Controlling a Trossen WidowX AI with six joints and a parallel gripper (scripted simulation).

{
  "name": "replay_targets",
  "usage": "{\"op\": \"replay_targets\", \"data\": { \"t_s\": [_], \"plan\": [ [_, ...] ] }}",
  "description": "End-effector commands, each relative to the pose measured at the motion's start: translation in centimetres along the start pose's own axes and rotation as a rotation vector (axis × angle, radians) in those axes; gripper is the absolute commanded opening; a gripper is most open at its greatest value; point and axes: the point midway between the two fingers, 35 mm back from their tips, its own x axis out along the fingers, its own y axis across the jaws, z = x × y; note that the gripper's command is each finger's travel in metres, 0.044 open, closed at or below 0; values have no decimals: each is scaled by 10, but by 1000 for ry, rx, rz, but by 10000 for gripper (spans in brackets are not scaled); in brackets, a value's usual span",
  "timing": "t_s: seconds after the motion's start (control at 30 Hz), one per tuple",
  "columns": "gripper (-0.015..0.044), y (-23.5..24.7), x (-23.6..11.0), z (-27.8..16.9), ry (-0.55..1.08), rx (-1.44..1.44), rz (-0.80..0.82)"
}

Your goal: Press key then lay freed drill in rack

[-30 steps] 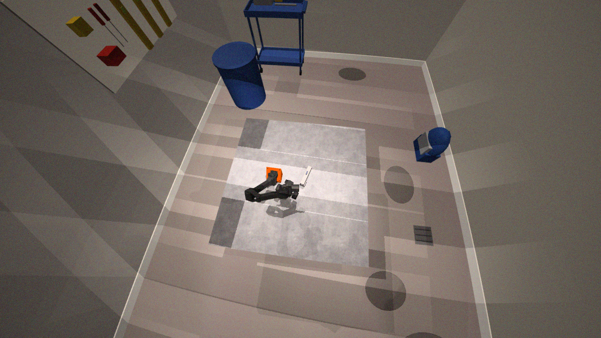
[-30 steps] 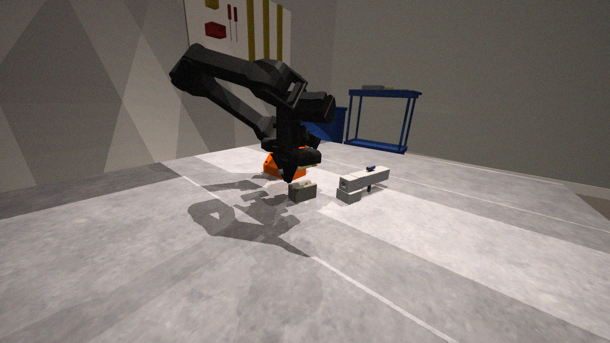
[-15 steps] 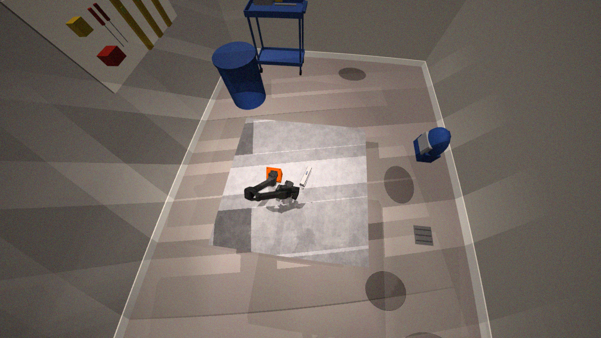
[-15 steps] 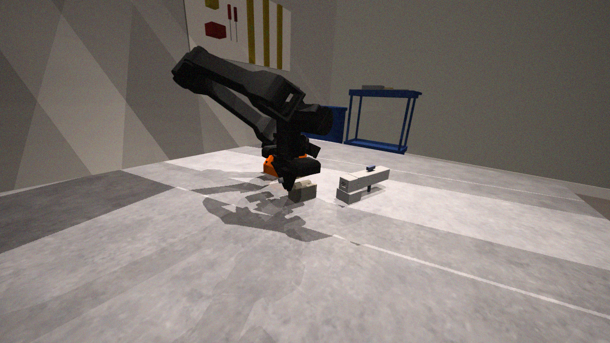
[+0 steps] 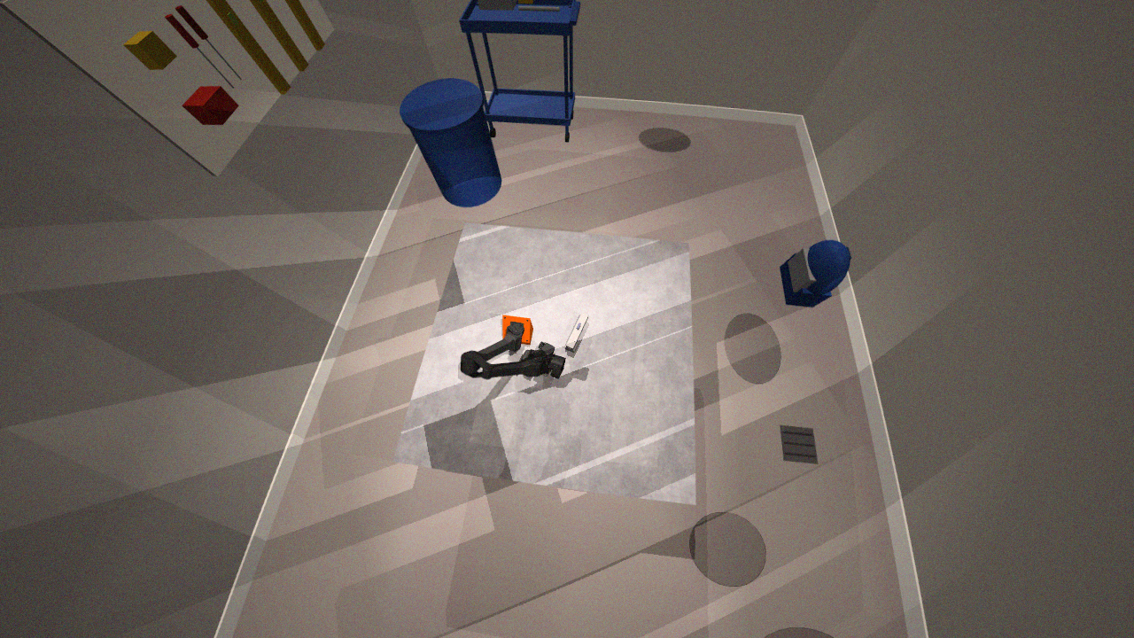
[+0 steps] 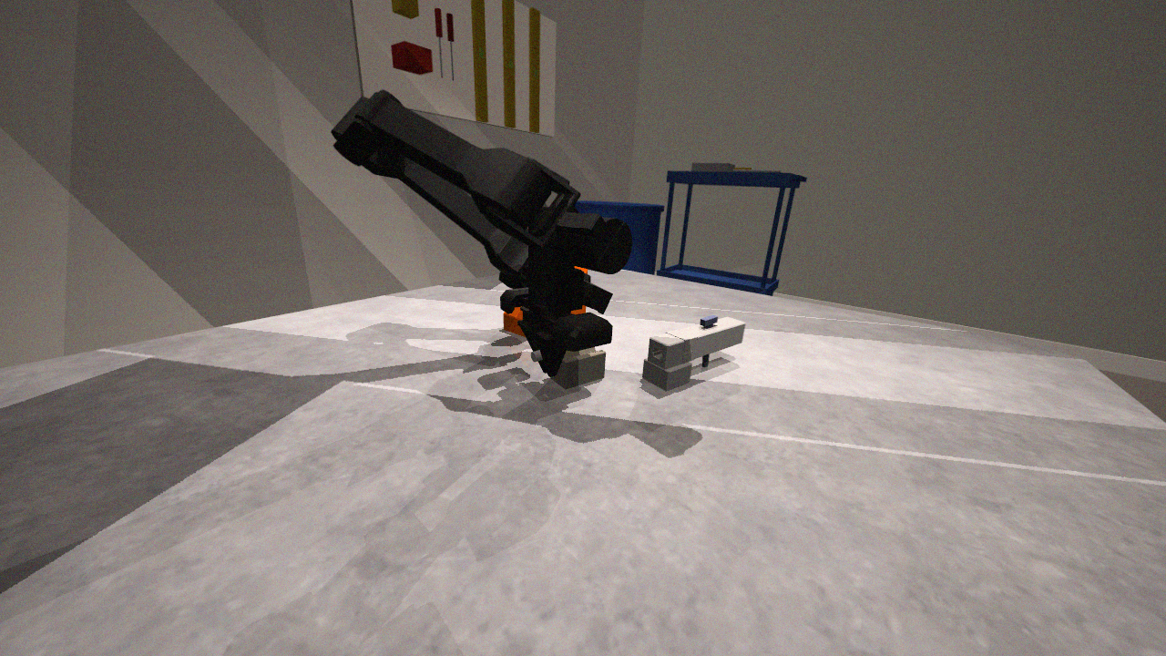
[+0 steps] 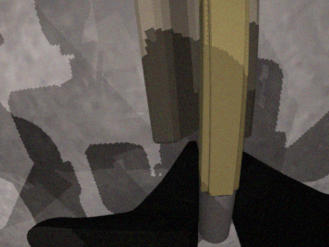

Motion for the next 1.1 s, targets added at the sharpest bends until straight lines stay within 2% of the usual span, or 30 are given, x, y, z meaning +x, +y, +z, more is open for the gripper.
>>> {"op": "replay_targets", "data": {
  "t_s": [0.0,0.7,1.07],
  "plan": [
    [0,2,5,1,-3,-6,4],
    [0,7,22,3,-2,-7,4],
    [289,4,20,1,3,2,-1]
  ]
}}
